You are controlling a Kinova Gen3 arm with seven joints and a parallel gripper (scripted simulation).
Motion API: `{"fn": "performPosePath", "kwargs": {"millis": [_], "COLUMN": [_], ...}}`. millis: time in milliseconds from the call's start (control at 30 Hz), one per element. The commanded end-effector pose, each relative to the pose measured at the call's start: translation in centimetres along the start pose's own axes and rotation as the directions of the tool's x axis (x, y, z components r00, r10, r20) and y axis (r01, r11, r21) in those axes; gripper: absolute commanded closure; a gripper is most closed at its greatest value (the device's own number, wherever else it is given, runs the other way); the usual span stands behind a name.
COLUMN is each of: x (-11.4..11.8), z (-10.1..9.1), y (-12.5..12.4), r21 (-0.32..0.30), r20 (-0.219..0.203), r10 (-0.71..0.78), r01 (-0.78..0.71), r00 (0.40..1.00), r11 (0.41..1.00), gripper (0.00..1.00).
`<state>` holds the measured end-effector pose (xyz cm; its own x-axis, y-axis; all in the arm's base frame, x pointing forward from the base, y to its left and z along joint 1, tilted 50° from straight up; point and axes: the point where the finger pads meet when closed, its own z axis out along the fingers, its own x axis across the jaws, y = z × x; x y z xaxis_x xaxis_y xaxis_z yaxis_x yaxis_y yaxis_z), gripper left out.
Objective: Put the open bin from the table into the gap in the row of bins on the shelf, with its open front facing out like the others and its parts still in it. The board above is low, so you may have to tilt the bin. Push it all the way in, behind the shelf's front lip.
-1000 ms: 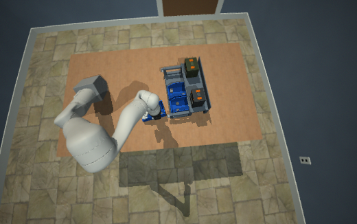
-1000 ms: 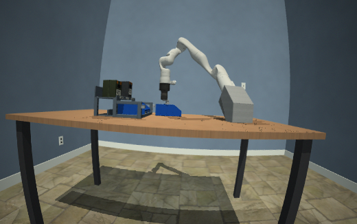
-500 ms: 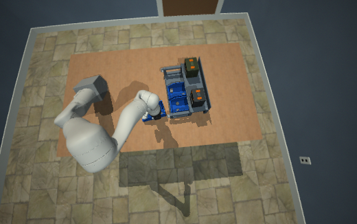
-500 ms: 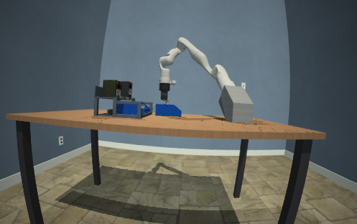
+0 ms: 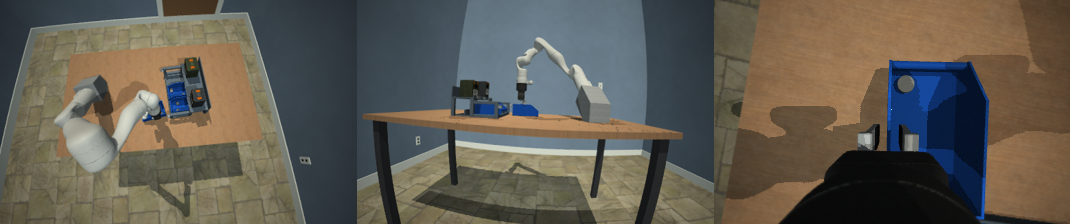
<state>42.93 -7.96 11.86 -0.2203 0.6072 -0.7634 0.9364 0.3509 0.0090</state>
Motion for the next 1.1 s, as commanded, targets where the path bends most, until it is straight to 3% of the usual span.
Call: {"fn": "performPosePath", "kwargs": {"millis": [0, 100, 133, 1067], "x": [0.02, 0.02, 0.02, 0.02], "z": [-0.06, -0.06, -0.06, -0.06], "y": [0.06, 0.06, 0.06, 0.06], "r21": [-0.002, -0.002, -0.002, -0.002], "r20": [0.000, 0.000, 0.000, 0.000], "r10": [0.000, 0.000, 0.000, 0.000], "r01": [0.000, 0.000, 0.000, 0.000], "r00": [1.000, 1.000, 1.000, 1.000], "r11": [1.000, 1.000, 1.000, 1.000], "gripper": [0.45, 0.45, 1.00, 1.00]}}
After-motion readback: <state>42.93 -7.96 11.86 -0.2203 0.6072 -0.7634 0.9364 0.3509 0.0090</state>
